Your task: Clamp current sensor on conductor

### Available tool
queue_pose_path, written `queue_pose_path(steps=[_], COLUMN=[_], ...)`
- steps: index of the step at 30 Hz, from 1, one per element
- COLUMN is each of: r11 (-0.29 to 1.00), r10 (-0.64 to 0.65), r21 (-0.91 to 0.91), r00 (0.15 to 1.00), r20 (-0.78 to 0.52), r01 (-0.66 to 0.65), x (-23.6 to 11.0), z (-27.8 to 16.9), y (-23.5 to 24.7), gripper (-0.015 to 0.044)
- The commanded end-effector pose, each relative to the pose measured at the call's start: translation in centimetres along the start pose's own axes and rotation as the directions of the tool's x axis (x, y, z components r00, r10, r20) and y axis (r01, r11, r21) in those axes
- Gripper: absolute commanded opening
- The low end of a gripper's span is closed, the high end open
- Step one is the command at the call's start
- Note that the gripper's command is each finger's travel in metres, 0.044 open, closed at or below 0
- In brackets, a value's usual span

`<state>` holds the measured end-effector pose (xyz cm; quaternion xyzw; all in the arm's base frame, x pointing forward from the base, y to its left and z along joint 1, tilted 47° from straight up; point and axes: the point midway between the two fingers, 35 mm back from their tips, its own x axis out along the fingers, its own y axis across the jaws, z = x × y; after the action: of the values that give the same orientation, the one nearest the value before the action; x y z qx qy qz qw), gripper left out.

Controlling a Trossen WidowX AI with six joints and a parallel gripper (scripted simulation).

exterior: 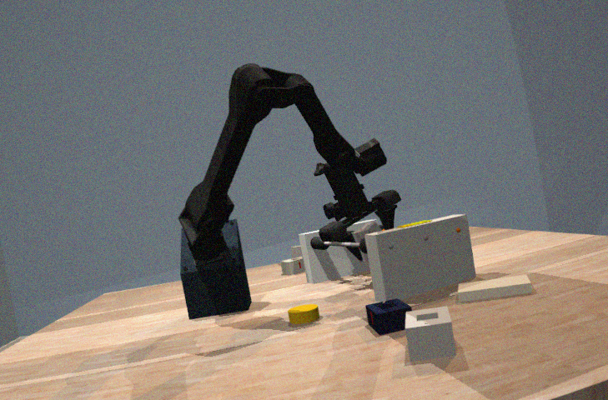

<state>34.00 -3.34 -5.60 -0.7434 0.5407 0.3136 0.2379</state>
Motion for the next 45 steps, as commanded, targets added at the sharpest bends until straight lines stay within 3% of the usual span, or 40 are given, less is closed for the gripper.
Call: queue_pose_path(steps=[1,16,27,45], r11=[1.0,1.0,1.0,1.0], r10=[0.0,0.0,0.0,0.0], r21=[0.004,0.004,0.004,0.004], r00=[1.0,1.0,1.0,1.0], r20=[-0.001,-0.001,-0.001,-0.001], r01=[0.0,0.0,0.0,0.0], x=[-0.01,-0.01,-0.01,-0.01], z=[-0.01,-0.01,-0.01,-0.01], y=[-0.03,-0.03,-0.03,-0.03], gripper=[0.0387,0.0287,0.0,0.0])
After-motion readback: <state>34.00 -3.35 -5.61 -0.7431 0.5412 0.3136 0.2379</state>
